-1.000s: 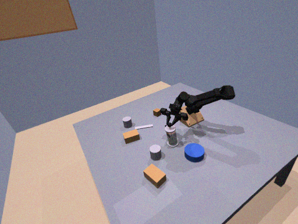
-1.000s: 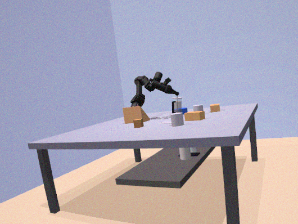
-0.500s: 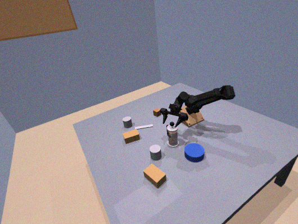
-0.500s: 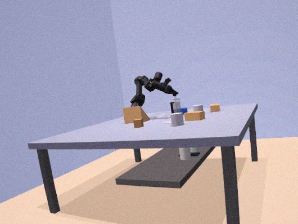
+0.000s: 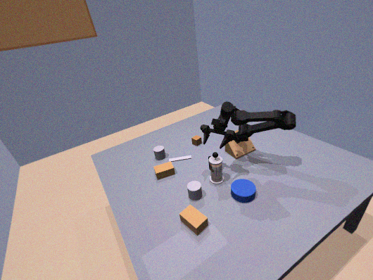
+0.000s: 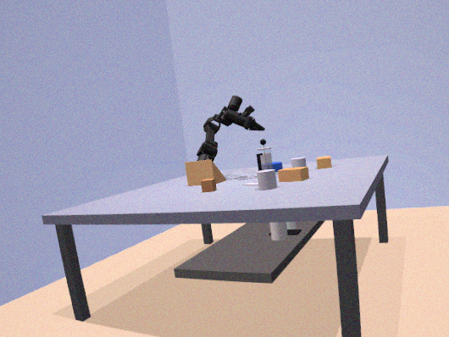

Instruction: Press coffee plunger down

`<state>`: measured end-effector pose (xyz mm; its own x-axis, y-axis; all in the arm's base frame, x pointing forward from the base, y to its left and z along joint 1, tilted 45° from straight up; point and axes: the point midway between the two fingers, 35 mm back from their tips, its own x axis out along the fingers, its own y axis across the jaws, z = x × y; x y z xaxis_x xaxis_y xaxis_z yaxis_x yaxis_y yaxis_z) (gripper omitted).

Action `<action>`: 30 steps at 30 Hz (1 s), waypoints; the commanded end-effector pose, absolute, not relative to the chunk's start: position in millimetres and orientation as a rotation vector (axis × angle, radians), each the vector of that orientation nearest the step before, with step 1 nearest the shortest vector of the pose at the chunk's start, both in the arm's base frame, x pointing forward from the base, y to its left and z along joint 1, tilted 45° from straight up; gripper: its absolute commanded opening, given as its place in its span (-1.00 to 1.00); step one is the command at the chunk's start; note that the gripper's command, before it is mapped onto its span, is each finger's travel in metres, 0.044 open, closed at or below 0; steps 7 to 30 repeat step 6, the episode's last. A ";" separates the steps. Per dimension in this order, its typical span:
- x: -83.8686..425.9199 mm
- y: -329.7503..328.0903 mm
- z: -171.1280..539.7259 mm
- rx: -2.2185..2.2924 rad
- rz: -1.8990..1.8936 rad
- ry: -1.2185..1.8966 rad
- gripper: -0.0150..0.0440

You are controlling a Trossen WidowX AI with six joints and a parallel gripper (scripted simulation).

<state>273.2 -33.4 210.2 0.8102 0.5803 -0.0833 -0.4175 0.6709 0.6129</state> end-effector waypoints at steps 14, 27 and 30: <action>262.0 -43.2 228.7 0.619 0.587 0.273 1.00; 262.0 -43.2 228.7 0.619 0.587 0.273 1.00; 262.0 -43.2 228.7 0.619 0.587 0.273 1.00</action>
